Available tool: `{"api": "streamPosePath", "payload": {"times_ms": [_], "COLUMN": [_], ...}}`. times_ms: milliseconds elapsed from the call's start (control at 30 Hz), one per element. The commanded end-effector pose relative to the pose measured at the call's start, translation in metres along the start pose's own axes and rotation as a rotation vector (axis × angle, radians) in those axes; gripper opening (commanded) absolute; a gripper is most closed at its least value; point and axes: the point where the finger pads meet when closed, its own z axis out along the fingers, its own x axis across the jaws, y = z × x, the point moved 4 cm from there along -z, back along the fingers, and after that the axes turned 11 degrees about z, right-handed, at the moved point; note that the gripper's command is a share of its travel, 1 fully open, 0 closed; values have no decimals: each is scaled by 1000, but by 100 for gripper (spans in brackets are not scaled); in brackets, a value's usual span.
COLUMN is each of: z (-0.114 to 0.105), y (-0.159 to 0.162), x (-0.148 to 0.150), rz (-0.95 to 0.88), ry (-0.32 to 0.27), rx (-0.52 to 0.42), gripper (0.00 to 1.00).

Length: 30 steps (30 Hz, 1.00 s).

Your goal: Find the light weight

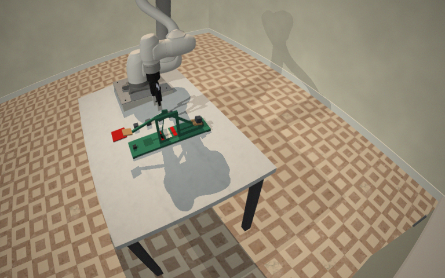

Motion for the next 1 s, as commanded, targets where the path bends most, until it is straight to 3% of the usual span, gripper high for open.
{"api": "streamPosePath", "payload": {"times_ms": [0, 667, 867, 933, 967], "z": [0, 0, 2, 2, 2], "y": [0, -1, -70, -76, -76], "x": [0, 0, -10, -10, -10], "rz": [0, 1, 89, 97, 97], "ry": [0, 0, 0, 0, 0], "rx": [0, 0, 0, 0, 0], "gripper": [100, 100, 100, 100, 35]}}
